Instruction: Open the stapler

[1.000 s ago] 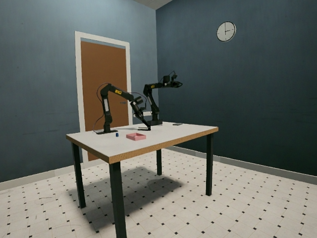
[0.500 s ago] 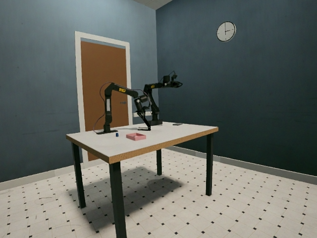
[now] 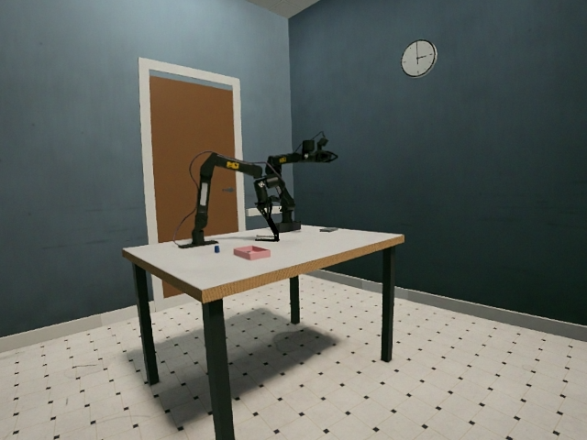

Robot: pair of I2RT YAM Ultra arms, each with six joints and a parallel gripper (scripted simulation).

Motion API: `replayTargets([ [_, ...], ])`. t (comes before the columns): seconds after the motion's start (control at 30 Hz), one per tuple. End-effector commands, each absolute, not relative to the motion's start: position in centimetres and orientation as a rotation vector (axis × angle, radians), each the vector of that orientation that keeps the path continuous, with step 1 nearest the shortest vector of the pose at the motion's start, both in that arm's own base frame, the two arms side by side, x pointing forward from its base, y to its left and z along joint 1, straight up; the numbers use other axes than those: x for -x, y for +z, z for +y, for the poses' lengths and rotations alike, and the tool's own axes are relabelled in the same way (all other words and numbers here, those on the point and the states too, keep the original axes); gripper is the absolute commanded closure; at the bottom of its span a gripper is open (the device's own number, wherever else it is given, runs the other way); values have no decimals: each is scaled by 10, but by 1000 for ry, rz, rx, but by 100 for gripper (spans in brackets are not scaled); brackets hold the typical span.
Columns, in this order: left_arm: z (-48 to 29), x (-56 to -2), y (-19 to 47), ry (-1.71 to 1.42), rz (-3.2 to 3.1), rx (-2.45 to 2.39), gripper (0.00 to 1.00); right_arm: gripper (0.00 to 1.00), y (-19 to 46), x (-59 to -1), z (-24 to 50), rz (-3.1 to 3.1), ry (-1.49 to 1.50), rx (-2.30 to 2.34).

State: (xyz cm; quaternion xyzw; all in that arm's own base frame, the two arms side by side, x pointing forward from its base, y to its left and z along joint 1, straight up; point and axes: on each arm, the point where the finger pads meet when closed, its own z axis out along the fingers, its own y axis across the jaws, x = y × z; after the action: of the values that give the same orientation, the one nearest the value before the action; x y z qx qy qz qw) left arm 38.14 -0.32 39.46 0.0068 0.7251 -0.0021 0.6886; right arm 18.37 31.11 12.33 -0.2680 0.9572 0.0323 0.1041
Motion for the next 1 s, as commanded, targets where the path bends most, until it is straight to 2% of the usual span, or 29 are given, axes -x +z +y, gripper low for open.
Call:
replayTargets([
  [0.0, -26, -364, 379, -44, 1693, -95, 43, 78, 127, -181, 310, 2844, 92, 815],
  [0.13, -80, -313, 361, -160, 1771, -288, 43, 78, 127, -181, 310, 2844, 92, 815],
  [0.37, -118, -228, 337, -289, 1817, -545, 43, 78, 128, -181, 310, 2833, 96, 802],
  [0.43, -118, -228, 337, -289, 1817, -545, 43, 78, 128, -181, 310, 2833, 96, 802],
  [0.73, -129, -143, 303, -424, 1830, -823, 43, 78, 128, -181, 310, 2833, 96, 802],
  [0.97, -122, -113, 289, -462, 1819, -915, 43, 78, 128, -181, 310, 2833, 96, 802],
])
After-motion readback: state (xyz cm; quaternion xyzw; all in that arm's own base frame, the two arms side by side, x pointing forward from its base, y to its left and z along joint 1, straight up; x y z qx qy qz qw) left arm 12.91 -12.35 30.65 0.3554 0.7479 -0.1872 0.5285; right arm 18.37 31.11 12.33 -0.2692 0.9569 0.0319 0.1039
